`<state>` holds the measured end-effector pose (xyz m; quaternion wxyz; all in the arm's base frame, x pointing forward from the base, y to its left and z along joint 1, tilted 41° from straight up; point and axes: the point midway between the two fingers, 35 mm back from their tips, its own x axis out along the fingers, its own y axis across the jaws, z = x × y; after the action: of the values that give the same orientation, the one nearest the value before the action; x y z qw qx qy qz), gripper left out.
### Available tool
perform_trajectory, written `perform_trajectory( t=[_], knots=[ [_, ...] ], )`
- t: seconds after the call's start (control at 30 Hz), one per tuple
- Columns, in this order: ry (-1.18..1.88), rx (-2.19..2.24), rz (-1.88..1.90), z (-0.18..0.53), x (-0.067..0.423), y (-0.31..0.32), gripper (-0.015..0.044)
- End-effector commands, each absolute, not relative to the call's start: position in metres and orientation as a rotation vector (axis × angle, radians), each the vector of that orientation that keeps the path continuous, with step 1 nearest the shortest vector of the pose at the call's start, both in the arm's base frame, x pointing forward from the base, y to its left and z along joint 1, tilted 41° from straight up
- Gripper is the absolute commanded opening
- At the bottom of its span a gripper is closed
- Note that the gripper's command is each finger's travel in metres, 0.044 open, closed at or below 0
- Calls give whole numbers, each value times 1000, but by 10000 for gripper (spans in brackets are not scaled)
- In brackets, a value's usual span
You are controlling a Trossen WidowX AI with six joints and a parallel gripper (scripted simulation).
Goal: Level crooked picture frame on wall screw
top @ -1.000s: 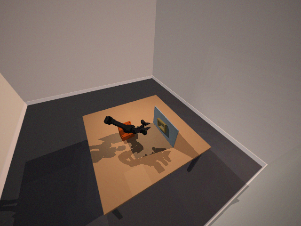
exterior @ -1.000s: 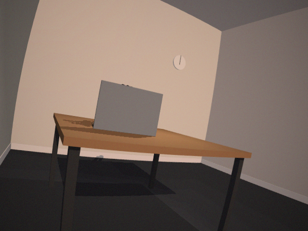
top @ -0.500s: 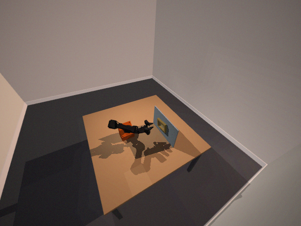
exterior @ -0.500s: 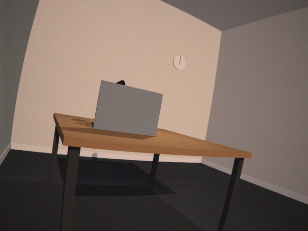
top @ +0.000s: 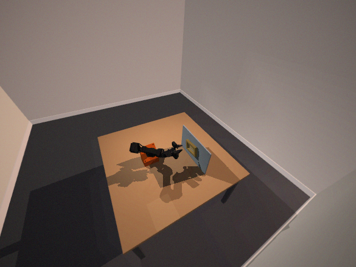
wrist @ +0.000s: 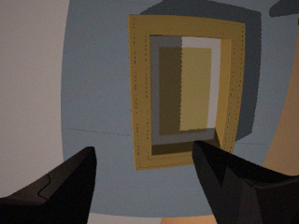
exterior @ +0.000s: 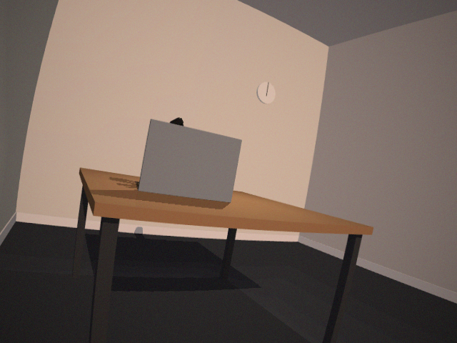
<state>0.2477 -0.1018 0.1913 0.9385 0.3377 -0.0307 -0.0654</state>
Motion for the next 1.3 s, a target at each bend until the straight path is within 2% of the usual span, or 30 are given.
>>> perform_trajectory(
  t=[0.0, 0.3, 1.27],
  knots=[
    [-61, 691, -136, 194, 263, -106, 260],
    [-64, 692, -135, 189, 317, -111, 260],
    [-65, 692, -135, 190, 336, -114, 260]
  ],
)
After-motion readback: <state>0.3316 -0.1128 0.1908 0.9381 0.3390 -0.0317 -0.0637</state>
